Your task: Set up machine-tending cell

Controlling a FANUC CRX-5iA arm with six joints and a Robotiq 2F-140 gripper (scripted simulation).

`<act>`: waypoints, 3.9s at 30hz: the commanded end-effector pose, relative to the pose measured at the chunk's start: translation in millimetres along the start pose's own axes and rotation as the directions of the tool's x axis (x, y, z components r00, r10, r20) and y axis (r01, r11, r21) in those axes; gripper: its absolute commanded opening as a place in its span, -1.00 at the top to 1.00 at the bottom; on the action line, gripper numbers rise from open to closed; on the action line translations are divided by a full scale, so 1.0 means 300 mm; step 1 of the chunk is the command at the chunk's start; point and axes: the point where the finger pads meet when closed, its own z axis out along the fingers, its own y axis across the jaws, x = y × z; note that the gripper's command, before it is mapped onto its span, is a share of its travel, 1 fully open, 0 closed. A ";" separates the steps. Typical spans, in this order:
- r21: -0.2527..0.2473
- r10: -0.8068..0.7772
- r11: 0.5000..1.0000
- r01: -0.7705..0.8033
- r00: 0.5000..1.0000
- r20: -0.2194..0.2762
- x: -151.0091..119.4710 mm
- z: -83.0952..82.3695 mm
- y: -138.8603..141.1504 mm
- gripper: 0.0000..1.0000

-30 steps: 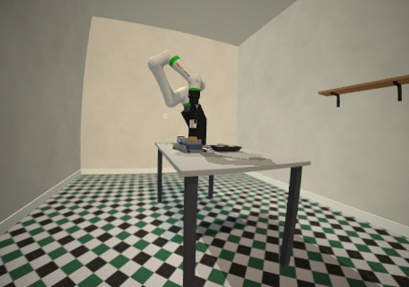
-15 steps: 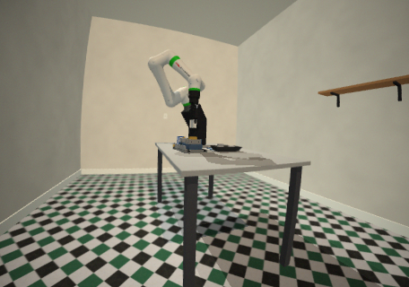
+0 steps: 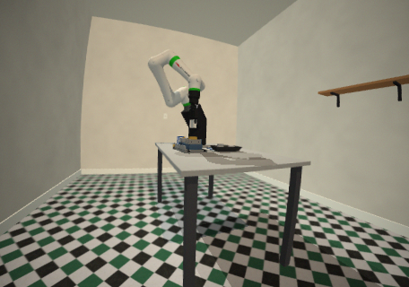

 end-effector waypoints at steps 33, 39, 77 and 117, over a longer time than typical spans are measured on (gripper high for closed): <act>0.000 0.001 1.000 -0.001 1.000 0.000 0.004 0.127 0.001 0.20; 0.000 0.001 1.000 -0.001 1.000 0.000 0.005 0.151 0.001 0.20; 0.000 0.001 1.000 -0.001 1.000 0.000 0.006 0.208 0.002 0.20; 0.000 0.001 1.000 -0.001 1.000 0.000 0.006 0.213 0.002 0.20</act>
